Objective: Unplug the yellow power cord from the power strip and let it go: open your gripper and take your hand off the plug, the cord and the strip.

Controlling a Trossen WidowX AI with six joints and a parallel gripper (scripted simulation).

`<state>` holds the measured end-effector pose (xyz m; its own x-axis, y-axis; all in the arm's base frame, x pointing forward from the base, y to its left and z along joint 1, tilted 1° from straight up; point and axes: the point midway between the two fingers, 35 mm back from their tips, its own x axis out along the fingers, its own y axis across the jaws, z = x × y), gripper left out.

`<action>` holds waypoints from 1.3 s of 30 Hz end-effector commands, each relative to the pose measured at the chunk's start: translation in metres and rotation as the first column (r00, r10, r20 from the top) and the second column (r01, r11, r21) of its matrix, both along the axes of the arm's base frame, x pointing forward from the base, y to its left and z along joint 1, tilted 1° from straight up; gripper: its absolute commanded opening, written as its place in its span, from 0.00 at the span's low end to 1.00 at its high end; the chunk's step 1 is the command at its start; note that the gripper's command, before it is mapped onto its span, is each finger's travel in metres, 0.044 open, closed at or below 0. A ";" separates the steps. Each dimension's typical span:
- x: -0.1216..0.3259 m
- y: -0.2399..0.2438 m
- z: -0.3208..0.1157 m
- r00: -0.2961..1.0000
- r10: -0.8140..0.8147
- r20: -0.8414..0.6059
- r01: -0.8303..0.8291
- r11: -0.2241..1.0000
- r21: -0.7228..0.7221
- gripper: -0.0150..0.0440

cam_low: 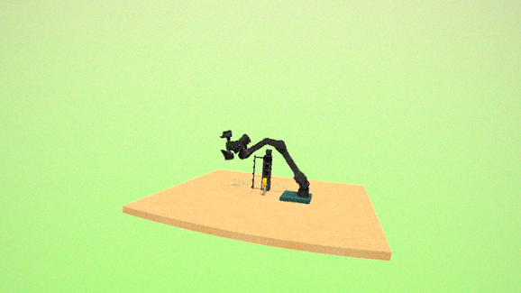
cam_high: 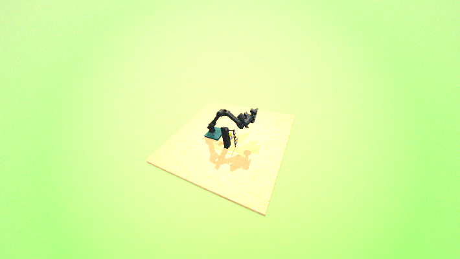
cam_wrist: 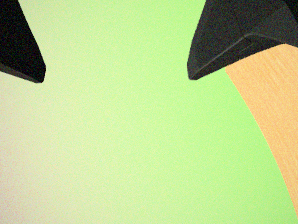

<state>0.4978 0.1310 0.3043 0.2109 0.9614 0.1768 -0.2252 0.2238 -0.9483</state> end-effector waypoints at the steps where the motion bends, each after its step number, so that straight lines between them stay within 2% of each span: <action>1: 0.001 0.000 0.000 1.000 -0.005 -0.005 0.005 1.000 0.003 0.89; 9: 0.027 -0.008 0.000 0.945 -0.231 -0.230 0.247 0.968 0.041 0.53; 15: 0.035 -0.019 -0.029 0.814 -0.429 -0.391 0.431 0.898 -0.088 0.53; 22: 0.014 -0.038 -0.085 0.598 -0.644 -0.478 0.521 0.765 -0.378 0.53; 26: -0.015 -0.050 -0.119 0.480 -0.744 -0.466 0.484 0.667 -0.566 0.53; 33: -0.055 -0.065 -0.150 0.390 -0.823 -0.414 0.383 0.553 -0.740 0.53; 39: -0.106 -0.081 -0.175 0.340 -0.877 -0.338 0.225 0.425 -0.877 0.53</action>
